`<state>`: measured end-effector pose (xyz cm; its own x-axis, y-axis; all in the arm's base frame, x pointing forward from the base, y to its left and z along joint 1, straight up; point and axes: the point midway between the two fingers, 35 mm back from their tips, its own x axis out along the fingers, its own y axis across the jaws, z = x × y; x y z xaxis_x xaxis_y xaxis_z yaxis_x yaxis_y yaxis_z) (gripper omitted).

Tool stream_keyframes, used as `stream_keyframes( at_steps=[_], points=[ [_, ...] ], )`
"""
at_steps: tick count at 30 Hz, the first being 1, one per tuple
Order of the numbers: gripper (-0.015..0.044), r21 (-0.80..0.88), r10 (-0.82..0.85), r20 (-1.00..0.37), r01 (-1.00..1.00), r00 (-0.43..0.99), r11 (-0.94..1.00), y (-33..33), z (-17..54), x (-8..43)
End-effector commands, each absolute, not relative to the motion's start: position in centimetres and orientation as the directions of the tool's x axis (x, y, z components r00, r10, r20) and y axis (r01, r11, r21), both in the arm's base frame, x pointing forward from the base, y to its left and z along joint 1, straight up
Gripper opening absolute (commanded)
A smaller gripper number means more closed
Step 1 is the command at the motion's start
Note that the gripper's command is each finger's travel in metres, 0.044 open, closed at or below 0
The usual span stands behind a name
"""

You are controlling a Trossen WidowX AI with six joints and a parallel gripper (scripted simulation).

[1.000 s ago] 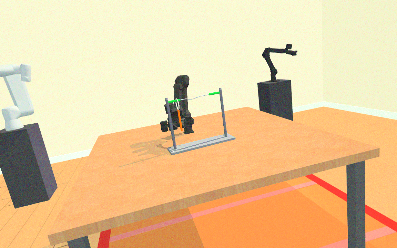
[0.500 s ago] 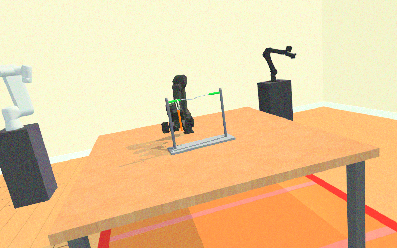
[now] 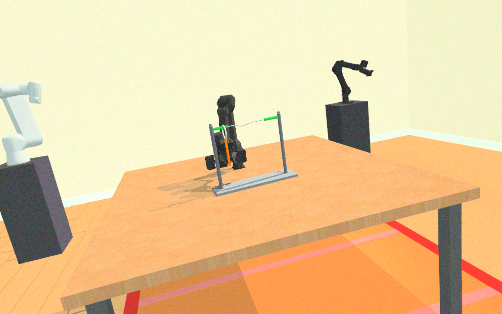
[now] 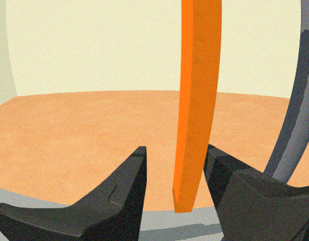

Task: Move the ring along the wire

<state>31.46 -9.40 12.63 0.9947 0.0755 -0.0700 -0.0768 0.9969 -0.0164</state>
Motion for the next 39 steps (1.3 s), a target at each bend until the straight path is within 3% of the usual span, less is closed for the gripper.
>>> stream_keyframes(
  at_steps=[1, 14, 19, 21, 27, 39],
  points=[
    [0.016, -0.012, 0.073, -0.071, -0.074, 0.995, 0.997, -9.46, 12.57, 31.56],
    [0.016, -0.012, 0.073, -0.071, -0.074, 0.995, 0.997, -9.46, 12.57, 31.56],
    [0.0029, -0.015, 0.076, -0.072, -0.077, 0.995, 0.997, -9.41, 12.54, 31.52],
    [0.0015, -0.015, 0.076, -0.072, -0.077, 0.995, 0.997, -9.41, 12.54, 31.52],
    [-0.0142, -0.015, 0.076, -0.072, -0.077, 0.995, 0.997, -9.41, 12.54, 31.52],
    [-0.015, -0.015, 0.073, -0.072, -0.075, 0.995, 0.997, -9.41, 13.21, 31.56]
  ],
)
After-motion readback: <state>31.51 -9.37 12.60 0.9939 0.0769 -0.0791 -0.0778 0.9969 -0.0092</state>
